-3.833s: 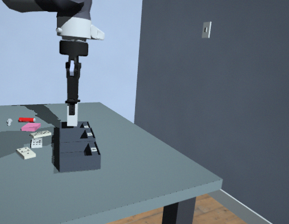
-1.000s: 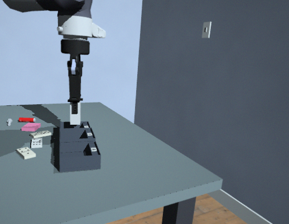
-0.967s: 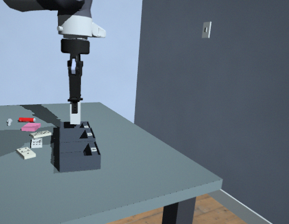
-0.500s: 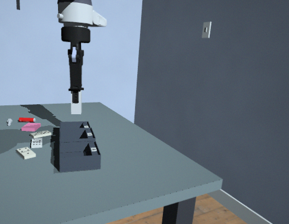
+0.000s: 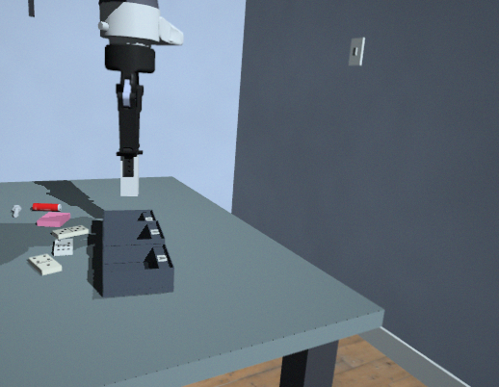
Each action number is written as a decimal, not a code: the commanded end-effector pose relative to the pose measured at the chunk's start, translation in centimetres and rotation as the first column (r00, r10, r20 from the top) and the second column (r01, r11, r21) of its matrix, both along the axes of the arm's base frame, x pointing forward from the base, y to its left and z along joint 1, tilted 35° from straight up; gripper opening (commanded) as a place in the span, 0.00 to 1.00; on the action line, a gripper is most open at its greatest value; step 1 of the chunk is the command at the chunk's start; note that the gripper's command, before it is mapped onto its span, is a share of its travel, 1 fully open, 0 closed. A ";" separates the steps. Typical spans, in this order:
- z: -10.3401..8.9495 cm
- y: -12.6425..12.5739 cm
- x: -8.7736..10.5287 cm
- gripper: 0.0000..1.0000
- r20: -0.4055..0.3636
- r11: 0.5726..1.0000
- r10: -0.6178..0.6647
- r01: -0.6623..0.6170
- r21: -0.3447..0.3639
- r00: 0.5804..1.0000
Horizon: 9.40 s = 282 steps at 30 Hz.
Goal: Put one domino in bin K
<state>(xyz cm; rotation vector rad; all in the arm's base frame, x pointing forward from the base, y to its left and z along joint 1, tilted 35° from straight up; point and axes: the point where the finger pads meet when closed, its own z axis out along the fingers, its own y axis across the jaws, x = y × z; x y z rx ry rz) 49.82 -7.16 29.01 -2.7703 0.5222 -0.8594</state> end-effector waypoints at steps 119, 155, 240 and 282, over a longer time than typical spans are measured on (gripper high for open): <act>-8.8 -8.5 -11.3 0.25 -0.266 0.580 -0.645 0.685 0.441 0.717; -13.1 -8.0 -8.7 0.25 -0.266 0.580 -0.645 0.685 0.441 0.717; -13.4 -7.9 -9.4 0.25 -0.266 0.580 -0.645 0.685 0.441 0.717; -9.9 -8.1 -12.8 0.25 -0.197 0.713 -0.557 0.587 0.384 0.807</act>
